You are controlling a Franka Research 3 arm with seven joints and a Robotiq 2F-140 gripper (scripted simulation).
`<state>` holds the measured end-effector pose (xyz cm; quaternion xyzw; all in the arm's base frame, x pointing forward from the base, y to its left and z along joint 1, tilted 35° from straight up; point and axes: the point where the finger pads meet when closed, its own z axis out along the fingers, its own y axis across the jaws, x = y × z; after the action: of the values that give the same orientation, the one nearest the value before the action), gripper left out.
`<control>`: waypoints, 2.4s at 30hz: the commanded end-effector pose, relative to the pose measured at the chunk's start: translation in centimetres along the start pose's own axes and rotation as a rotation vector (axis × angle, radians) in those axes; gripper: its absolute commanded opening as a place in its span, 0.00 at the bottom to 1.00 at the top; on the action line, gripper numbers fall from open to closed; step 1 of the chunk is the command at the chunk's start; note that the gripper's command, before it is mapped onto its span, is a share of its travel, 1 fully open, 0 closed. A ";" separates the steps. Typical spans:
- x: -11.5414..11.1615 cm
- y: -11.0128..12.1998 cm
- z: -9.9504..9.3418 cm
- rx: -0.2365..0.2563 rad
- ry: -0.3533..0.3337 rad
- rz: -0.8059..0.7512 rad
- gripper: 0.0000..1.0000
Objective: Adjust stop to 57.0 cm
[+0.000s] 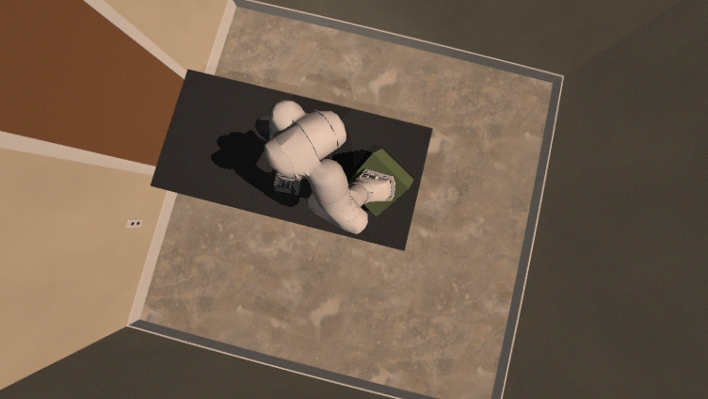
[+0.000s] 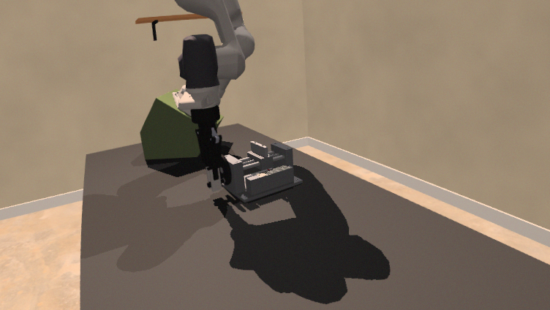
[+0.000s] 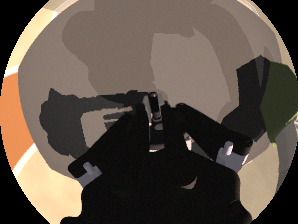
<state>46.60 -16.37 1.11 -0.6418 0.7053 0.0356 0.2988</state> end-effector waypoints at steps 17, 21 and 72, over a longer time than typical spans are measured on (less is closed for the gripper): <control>0.2 -2.7 -3.9 0.006 0.002 0.011 0.04; 0.2 -2.4 -4.6 0.006 0.002 0.011 0.04; 0.1 3.5 -2.7 0.006 0.002 0.011 0.04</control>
<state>42.17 -17.05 2.46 -0.6383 0.7080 0.0371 0.3000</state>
